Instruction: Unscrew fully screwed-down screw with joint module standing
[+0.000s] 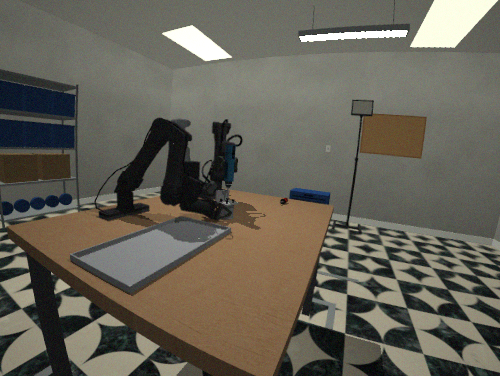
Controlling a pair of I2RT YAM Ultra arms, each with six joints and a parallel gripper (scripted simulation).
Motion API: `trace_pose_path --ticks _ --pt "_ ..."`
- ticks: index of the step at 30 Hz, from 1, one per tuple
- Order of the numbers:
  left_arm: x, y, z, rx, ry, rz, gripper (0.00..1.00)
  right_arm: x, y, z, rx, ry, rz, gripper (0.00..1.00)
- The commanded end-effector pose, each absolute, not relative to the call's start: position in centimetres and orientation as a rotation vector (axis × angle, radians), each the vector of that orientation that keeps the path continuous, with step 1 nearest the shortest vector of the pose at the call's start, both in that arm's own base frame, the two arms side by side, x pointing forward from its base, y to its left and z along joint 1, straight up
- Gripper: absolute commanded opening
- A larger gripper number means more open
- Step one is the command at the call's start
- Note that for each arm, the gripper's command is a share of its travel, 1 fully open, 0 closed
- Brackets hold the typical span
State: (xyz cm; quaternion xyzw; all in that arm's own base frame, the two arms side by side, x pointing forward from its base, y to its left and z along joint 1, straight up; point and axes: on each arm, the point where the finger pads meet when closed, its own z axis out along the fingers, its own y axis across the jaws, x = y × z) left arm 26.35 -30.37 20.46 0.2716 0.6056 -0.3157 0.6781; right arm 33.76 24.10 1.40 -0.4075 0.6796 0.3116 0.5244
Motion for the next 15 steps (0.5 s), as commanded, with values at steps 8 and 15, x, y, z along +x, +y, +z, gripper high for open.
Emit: trace_pose_path --ticks 8,15 --pt "26.6 -30.5 22.3 0.58 1.299 -0.729 0.42 34.0 24.8 0.9 -0.989 1.628 0.758 0.59" --pt "26.5 -30.3 23.9 0.565 1.267 -0.737 0.42 34.0 24.8 0.9 -0.989 1.628 0.758 0.59"
